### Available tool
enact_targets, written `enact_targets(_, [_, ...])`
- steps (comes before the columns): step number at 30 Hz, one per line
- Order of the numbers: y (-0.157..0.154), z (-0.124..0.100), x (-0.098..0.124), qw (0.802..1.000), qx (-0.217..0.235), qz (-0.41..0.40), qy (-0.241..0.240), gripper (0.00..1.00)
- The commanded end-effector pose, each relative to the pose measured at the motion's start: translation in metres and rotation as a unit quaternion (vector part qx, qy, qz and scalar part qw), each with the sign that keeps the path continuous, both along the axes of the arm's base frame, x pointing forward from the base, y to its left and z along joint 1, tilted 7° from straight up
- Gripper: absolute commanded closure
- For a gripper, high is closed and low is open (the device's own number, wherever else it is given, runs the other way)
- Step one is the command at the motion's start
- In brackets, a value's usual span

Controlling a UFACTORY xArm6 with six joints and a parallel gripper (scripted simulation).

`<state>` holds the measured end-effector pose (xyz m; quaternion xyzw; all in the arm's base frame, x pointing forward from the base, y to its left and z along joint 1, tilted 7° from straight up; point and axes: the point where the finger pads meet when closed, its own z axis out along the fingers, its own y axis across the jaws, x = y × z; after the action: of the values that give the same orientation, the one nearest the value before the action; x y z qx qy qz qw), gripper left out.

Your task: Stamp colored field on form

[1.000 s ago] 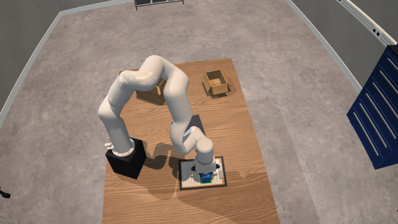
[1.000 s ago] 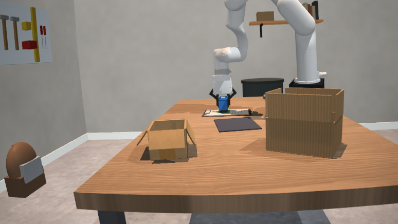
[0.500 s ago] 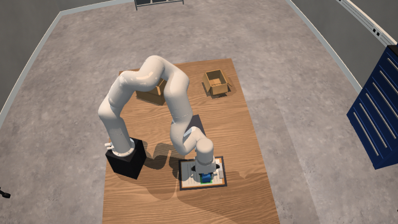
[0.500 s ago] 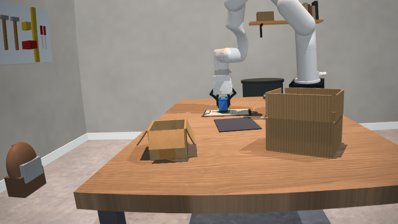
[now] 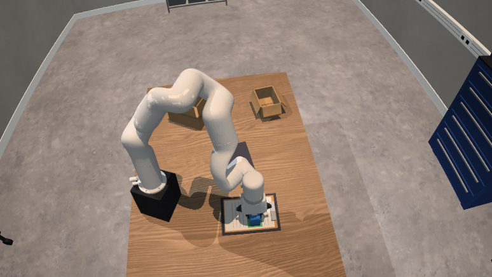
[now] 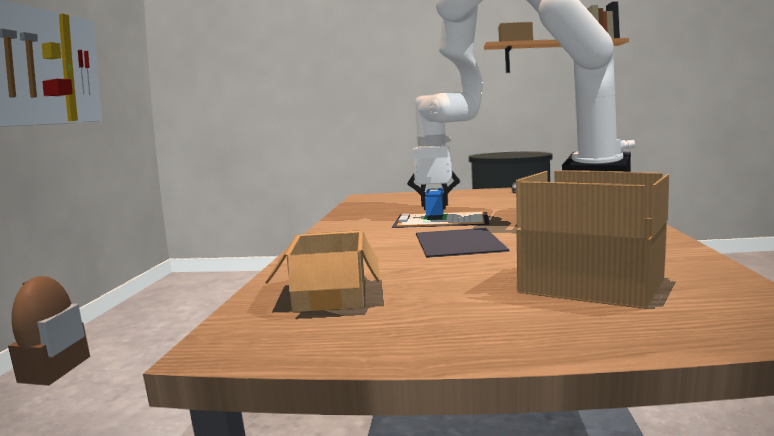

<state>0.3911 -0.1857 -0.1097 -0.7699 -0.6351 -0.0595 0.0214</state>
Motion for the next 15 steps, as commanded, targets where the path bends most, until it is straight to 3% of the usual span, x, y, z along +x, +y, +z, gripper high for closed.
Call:
enact_targets(1, [-0.001, 0.004, 0.000, 1.000, 0.000, 0.000, -0.001, 0.73])
enact_targets(15, [-0.003, 0.027, -0.001, 1.000, 0.000, 0.000, -0.001, 0.73])
